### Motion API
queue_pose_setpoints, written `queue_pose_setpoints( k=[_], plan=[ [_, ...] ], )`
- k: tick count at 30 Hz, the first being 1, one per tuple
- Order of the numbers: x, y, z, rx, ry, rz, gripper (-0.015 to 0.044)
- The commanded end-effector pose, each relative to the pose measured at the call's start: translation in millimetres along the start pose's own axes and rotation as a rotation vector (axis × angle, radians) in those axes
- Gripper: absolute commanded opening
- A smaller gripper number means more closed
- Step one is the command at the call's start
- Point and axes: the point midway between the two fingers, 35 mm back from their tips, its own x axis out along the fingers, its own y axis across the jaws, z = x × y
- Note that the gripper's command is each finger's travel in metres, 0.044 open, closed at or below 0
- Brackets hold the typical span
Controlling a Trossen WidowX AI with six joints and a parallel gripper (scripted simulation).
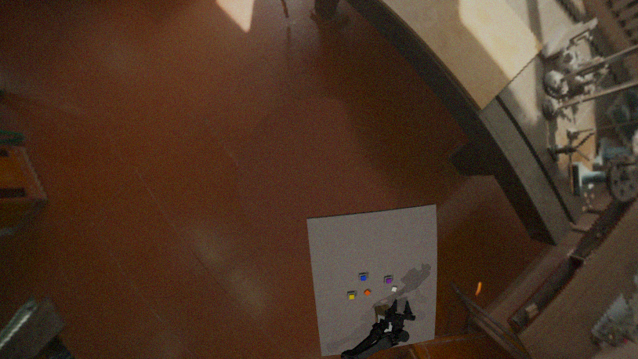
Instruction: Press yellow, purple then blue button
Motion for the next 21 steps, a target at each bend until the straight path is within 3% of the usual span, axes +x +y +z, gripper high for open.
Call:
queue_pose_setpoints(
  k=[1, 10, 21],
  plan=[
    [17.8, 55.9, 48.3, 0.226, 0.031, 0.258, 0.0400],
    [7.7, 154.7, 100.5, 0.520, 0.261, 0.597, 0.0400],
    [-56.1, 256.7, 126.7, 0.740, 0.729, 0.793, 0.0400]
  ],
)
